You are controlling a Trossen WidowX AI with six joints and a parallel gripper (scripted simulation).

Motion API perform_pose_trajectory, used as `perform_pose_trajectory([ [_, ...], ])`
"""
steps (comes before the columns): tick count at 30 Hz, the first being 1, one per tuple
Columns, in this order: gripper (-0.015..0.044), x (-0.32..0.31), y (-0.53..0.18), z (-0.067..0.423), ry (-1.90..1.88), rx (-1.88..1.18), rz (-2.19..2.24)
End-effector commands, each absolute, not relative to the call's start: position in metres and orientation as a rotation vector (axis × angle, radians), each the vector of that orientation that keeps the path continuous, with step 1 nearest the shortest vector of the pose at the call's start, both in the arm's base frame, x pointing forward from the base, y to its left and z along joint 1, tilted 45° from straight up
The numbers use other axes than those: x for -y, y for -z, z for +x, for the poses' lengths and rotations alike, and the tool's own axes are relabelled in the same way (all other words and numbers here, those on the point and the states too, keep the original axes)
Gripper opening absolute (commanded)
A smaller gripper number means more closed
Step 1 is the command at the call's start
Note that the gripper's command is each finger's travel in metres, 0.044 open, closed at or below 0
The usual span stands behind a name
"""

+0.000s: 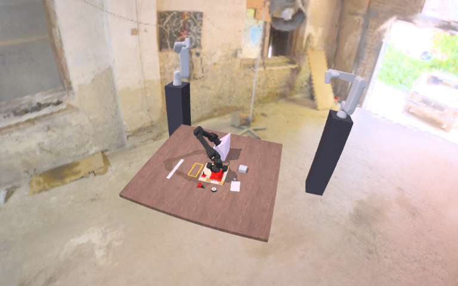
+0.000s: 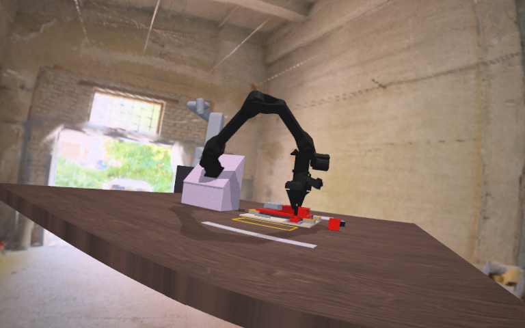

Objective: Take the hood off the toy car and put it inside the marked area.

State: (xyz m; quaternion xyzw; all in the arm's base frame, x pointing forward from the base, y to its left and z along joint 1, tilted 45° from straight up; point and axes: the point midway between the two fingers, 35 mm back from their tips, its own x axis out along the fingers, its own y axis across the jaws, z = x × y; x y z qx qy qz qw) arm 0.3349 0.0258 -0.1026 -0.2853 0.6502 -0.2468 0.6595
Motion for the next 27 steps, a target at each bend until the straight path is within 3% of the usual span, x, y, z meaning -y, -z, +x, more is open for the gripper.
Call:
perform_pose_trajectory([
  [1, 0.044, -0.0235, 0.1041, 0.3344, 0.558, -1.472, -0.653],
  [15, 0.044, -0.0186, 0.1089, 0.3345, 0.559, -1.472, -0.653],
  [19, 0.0335, -0.0205, 0.1078, 0.335, 0.559, -1.471, -0.646],
  [27, 0.0282, -0.0205, 0.1078, 0.335, 0.559, -1.471, -0.646],
])
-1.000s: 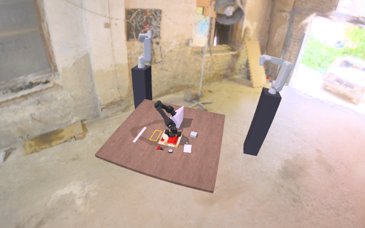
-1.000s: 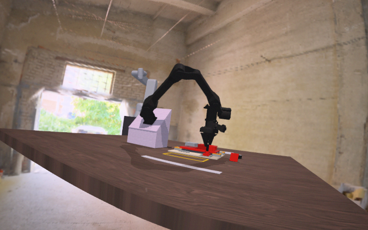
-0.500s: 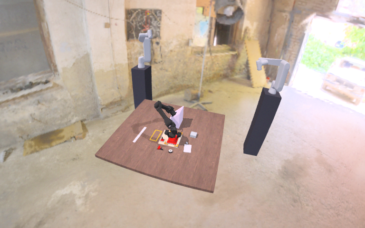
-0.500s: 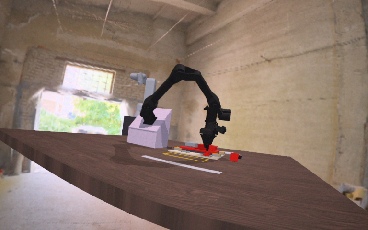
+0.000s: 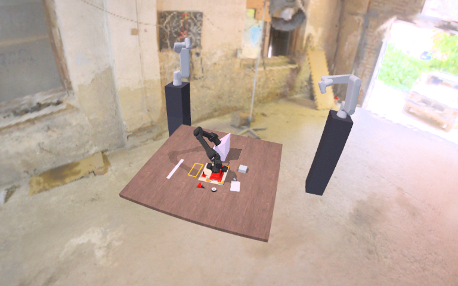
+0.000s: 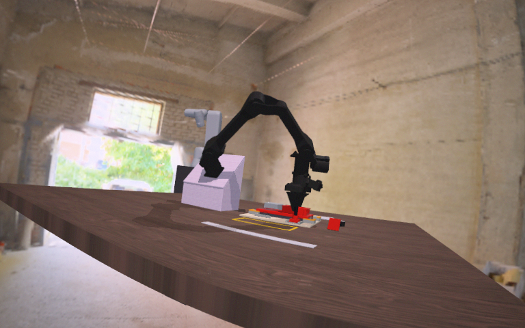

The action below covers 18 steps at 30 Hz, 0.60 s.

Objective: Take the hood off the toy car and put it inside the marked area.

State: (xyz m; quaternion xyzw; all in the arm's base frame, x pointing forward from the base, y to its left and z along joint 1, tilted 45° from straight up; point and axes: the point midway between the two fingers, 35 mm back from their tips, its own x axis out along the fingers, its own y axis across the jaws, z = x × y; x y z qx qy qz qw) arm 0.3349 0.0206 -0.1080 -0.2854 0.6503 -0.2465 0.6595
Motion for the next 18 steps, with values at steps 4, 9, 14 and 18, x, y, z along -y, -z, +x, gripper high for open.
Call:
perform_pose_trajectory([
  [4, 0.0196, -0.021, 0.1073, 0.335, 0.559, -1.471, -0.646],
  [9, 0.0065, -0.0231, 0.1053, 0.335, 0.559, -1.471, -0.646],
  [14, 0.0, -0.0254, 0.1031, 0.335, 0.558, -1.471, -0.646],
  [18, 0.0, -0.0273, 0.1013, 0.335, 0.558, -1.472, -0.646],
])
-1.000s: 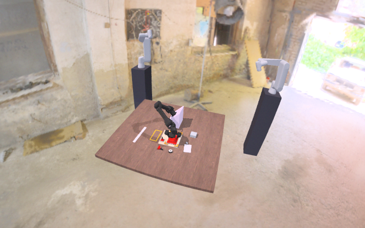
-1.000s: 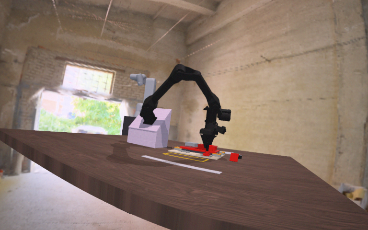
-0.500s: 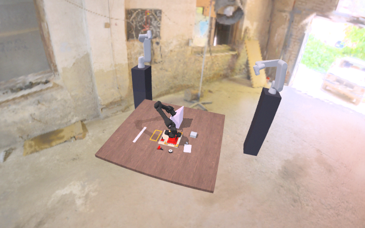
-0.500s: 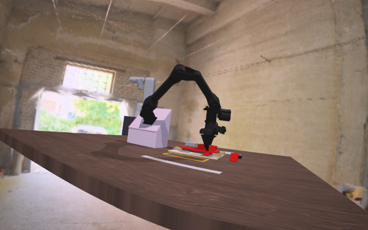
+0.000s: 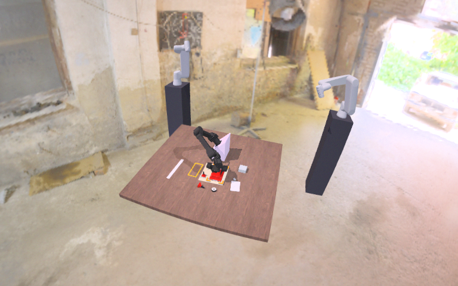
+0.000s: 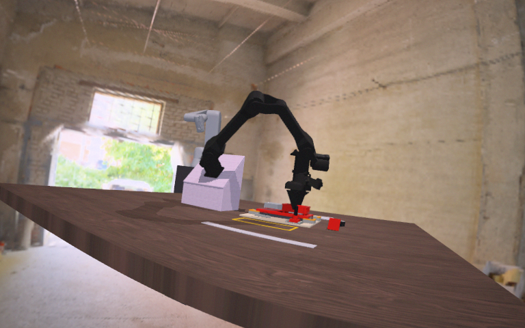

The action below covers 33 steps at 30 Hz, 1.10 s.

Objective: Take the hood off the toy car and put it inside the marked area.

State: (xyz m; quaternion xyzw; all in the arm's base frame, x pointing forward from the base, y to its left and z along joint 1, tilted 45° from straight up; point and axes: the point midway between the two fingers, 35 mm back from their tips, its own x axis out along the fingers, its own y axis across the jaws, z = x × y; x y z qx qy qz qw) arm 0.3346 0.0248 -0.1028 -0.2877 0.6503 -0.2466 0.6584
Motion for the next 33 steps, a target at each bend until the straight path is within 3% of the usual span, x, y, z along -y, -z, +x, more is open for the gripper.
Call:
perform_pose_trajectory([
  [1, 0.0, -0.028, 0.101, 0.335, 0.558, -1.472, -0.645],
  [33, 0.0, -0.06, 0.069, 0.334, 0.555, -1.473, -0.643],
])
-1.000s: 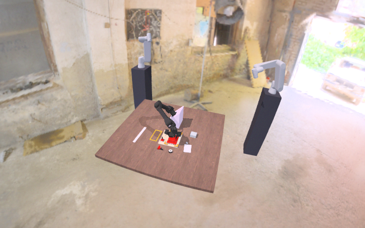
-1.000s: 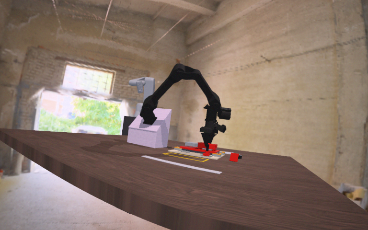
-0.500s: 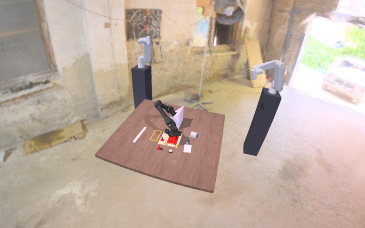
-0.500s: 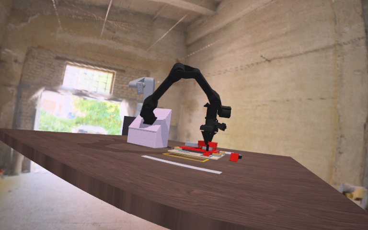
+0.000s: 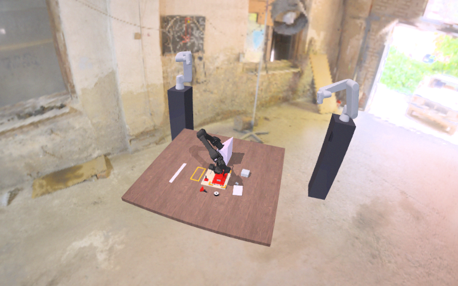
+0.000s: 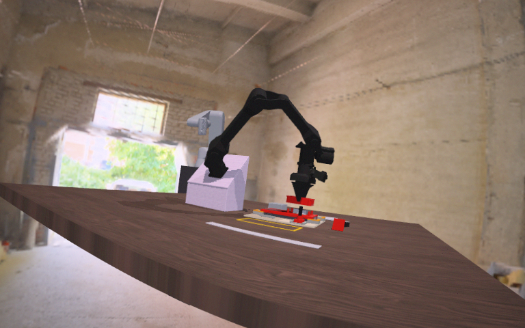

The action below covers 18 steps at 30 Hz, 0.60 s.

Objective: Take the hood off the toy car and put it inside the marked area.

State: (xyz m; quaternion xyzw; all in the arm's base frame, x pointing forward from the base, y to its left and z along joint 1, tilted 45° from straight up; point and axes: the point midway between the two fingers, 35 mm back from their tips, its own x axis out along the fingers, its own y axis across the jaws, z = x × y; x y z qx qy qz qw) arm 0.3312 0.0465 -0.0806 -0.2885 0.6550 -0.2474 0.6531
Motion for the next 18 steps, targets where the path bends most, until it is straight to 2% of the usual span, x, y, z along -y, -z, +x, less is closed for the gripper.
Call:
perform_pose_trajectory([
  [1, 0.0, -0.065, 0.064, 0.334, 0.555, -1.473, -0.643],
  [5, 0.0, -0.073, 0.056, 0.333, 0.555, -1.473, -0.643],
  [18, 0.0, -0.022, 0.01, 0.341, 0.539, -1.478, -0.643],
])
